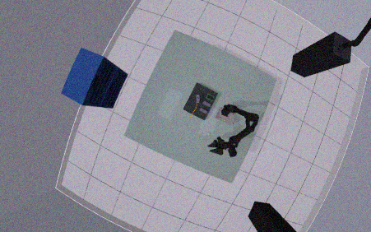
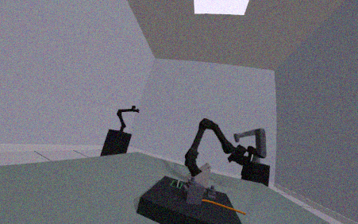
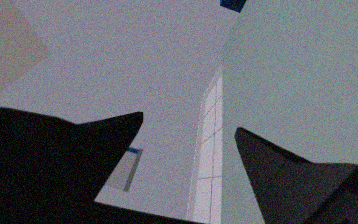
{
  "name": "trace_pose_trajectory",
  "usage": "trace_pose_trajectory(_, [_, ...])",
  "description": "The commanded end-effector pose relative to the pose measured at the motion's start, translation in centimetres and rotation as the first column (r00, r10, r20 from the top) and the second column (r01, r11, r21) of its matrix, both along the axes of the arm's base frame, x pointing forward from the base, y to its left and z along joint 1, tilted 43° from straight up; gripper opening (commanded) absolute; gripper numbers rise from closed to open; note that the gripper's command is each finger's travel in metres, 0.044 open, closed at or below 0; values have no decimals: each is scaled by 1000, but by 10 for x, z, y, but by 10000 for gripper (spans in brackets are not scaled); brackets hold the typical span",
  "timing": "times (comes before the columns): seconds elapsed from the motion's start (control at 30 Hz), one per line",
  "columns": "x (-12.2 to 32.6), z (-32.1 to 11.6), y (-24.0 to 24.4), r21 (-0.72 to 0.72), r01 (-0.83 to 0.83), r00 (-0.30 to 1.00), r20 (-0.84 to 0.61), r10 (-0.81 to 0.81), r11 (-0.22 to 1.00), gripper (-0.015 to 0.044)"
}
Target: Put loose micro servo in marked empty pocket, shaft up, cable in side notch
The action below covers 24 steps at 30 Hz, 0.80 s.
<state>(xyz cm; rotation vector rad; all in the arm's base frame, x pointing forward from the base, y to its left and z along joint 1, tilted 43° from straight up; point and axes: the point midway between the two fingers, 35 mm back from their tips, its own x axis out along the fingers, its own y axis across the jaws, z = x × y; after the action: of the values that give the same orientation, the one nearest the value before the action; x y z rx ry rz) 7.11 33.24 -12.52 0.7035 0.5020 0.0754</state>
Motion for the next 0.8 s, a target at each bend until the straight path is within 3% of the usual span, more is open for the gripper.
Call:
trace_pose_trajectory(0.0, [29,8,2,-42,85,995,-46,-87,995,440])
trace_pose_trajectory(0.37, [120,39,-32,-254,317,926,-124,-356,914,440])
trace_pose_trajectory(0.77, [198,86,-108,-441,496,746,-223,-627,748,440])
